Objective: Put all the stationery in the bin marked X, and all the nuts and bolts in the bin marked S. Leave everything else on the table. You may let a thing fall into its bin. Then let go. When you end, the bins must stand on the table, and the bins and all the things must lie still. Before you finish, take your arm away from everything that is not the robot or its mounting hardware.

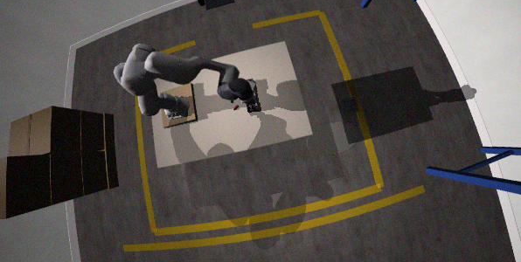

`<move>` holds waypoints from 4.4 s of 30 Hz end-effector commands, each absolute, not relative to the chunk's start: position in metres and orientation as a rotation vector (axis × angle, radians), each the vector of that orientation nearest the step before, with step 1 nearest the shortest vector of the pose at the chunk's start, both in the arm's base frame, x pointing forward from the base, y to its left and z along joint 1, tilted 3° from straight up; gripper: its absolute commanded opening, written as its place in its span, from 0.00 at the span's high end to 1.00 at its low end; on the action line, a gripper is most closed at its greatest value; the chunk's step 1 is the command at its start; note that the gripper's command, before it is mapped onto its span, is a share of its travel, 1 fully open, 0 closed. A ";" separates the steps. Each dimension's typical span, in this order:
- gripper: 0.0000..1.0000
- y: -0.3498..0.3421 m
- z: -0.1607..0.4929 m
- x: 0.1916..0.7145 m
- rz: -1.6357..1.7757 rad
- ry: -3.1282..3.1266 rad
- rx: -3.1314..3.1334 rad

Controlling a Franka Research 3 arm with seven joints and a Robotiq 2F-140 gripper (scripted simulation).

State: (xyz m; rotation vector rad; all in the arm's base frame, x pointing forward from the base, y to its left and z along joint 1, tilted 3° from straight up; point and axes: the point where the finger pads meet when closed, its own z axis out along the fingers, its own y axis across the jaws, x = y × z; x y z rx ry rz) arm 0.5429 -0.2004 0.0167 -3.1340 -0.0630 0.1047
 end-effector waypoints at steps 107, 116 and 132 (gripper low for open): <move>0.95 -0.201 0.050 0.548 0.086 -0.084 -3.135; 0.95 -0.201 0.050 0.548 0.086 -0.084 -3.135; 0.95 -0.147 0.050 0.560 0.086 -0.084 -3.135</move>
